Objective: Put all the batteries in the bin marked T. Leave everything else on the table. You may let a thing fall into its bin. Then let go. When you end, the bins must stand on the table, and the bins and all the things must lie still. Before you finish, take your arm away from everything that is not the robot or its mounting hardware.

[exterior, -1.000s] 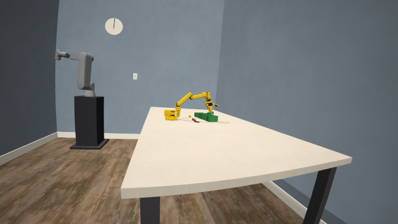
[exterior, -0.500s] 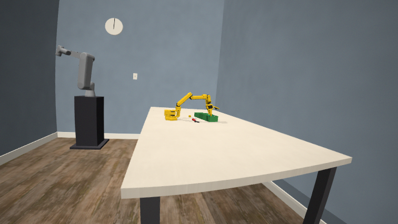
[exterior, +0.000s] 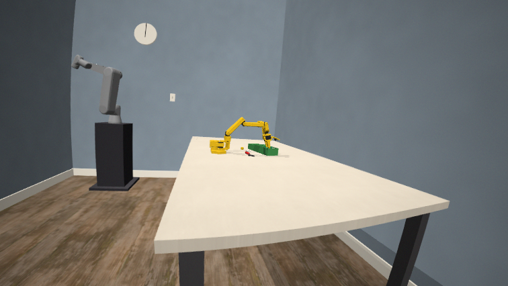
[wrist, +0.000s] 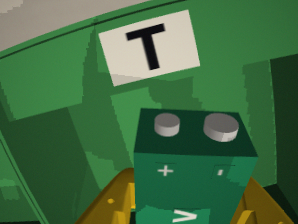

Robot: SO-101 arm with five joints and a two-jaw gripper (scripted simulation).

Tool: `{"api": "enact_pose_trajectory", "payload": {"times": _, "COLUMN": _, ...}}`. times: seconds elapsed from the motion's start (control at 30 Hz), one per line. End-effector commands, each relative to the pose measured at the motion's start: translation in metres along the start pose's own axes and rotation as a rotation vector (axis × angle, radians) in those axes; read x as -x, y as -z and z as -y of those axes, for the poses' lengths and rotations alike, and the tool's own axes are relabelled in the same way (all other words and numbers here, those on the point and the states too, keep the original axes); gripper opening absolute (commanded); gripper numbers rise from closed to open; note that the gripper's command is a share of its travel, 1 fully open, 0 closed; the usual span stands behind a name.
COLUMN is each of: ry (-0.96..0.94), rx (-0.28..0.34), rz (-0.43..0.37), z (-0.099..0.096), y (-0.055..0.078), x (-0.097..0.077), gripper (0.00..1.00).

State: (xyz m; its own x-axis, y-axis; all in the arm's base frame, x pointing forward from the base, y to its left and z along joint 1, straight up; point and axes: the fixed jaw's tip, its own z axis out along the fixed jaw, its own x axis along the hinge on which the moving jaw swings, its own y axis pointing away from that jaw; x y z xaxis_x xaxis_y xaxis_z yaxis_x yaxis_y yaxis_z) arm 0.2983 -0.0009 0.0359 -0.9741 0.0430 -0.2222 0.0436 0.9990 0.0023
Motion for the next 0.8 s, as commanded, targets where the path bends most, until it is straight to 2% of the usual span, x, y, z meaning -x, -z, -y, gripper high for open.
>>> {"api": "enact_pose_trajectory", "payload": {"times": 0.0, "ry": -0.003, "rx": 0.0, "rz": 0.098, "z": 0.0021, "y": 0.0203, "x": 0.0138, "gripper": 0.0}}
{"api": "enact_pose_trajectory", "payload": {"times": 0.33, "ry": -0.003, "rx": 0.0, "rz": 0.098, "z": 0.0021, "y": 0.0203, "x": 0.0138, "gripper": 0.0}}
{"api": "enact_pose_trajectory", "payload": {"times": 0.37, "ry": -0.005, "rx": 0.001, "rz": 0.129, "z": 0.0021, "y": 0.0257, "x": 0.0153, "gripper": 0.0}}
{"api": "enact_pose_trajectory", "payload": {"times": 0.77, "ry": -0.005, "rx": 0.001, "rz": 0.129, "z": 0.0021, "y": 0.0257, "x": 0.0153, "gripper": 0.0}}
